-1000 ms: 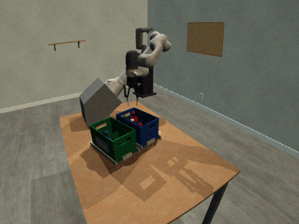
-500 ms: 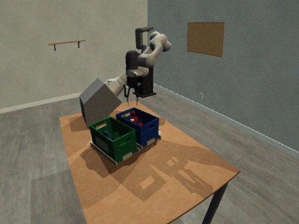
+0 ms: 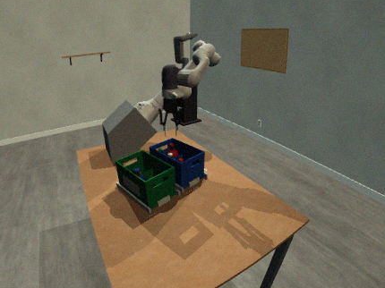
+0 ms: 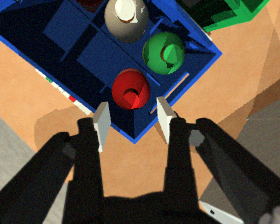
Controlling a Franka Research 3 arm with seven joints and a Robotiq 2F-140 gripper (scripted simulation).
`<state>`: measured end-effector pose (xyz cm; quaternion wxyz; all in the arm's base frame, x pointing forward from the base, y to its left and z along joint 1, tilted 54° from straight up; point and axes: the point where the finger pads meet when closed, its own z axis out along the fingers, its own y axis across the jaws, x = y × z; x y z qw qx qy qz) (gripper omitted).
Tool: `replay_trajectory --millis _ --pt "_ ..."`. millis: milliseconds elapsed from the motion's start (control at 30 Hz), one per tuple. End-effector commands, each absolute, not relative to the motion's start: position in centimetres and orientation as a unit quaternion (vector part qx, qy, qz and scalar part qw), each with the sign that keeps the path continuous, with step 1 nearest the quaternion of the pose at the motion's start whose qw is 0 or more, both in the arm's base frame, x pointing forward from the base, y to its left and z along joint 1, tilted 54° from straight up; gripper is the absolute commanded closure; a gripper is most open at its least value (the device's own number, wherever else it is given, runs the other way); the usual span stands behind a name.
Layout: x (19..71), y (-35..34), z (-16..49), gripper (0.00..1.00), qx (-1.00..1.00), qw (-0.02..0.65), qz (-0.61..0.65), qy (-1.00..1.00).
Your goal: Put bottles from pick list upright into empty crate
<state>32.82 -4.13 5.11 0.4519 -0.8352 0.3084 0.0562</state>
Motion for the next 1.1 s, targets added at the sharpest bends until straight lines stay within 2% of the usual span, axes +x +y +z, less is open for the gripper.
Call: replay_trajectory --millis 0,767,1067 --pt "32.8 -4.2 5.2 0.62 -0.835 0.452 0.057 0.309" --pt "32.8 -4.2 5.2 0.62 -0.835 0.452 0.057 0.309" --pt "33.4 -3.3 9.1 0.62 -0.835 0.452 0.057 0.309"
